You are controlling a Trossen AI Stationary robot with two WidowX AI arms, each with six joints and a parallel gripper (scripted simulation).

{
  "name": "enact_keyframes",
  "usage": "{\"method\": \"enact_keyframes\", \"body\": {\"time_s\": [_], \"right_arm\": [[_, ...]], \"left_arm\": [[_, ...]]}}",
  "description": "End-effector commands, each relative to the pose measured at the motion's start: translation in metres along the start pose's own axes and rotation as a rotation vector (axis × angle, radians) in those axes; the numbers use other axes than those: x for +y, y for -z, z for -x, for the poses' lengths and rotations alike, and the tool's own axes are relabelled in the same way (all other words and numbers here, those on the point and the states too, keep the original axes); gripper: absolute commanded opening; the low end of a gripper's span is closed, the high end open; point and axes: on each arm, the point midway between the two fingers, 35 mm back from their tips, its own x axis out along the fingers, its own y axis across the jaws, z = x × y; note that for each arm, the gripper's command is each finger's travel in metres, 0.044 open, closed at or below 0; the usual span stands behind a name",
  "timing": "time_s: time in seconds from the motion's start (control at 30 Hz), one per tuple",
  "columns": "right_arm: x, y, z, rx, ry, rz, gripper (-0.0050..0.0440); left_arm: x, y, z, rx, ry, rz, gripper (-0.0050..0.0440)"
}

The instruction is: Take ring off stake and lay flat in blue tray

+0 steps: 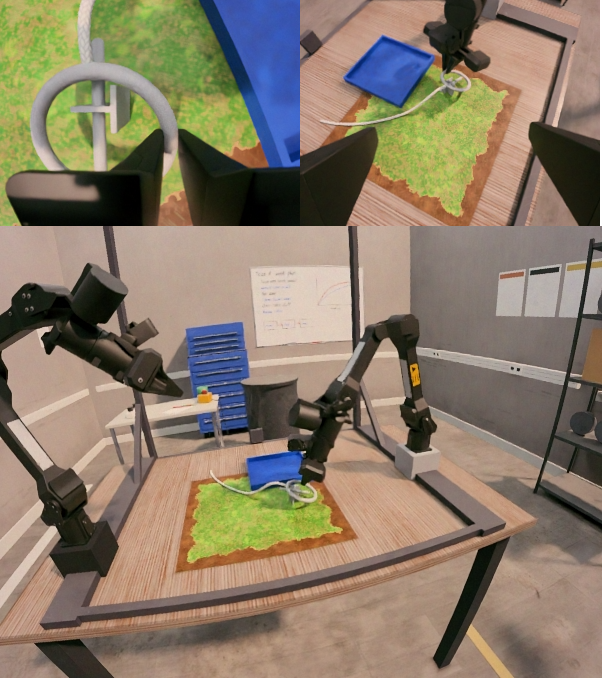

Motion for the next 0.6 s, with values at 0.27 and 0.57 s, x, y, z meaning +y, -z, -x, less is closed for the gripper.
{"method": "enact_keyframes", "body": {"time_s": [0.27, 0.57], "right_arm": [[0.000, -0.003, 0.003, -0.009, 0.006, 0.006, 0.0440], [0.000, -0.003, 0.003, -0.009, 0.006, 0.006, 0.0440]], "left_arm": [[0.006, -0.028, 0.017, 0.167, -0.011, -0.007, -0.0050], [0.006, -0.035, 0.024, 0.287, -0.006, -0.008, -0.0050]]}}
